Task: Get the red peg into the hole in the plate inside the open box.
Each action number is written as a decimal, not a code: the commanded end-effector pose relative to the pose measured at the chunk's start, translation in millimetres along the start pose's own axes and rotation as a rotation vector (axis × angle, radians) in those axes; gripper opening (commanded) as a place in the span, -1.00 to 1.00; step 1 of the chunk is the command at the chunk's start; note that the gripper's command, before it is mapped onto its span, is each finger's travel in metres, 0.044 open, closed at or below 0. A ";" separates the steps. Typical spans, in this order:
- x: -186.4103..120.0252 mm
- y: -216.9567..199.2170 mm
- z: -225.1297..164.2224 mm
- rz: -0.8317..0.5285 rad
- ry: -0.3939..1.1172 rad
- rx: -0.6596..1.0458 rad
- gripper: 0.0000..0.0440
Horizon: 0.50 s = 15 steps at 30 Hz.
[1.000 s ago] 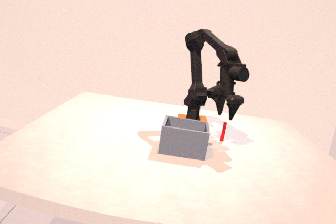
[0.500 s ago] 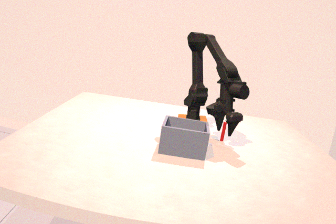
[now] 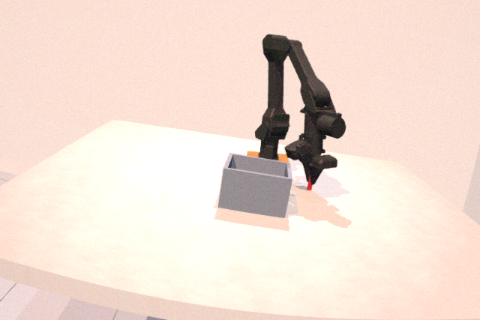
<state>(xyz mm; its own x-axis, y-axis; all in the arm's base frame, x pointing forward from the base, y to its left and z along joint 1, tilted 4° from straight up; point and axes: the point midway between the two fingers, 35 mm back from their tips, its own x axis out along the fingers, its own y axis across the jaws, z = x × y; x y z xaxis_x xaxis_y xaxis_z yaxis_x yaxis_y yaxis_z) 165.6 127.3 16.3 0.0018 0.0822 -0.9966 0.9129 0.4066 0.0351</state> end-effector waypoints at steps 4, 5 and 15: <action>-7.1 4.7 1.9 0.009 0.012 -0.032 -1.00; -9.8 6.2 3.0 0.019 0.003 -0.042 -1.00; -41.6 13.9 14.4 0.086 -0.073 -0.146 -0.98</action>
<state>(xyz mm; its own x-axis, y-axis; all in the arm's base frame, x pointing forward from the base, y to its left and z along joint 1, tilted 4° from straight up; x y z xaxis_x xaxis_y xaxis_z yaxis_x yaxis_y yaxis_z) 178.3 118.1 45.1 0.0730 0.0603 -0.9955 0.8558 0.5088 0.0935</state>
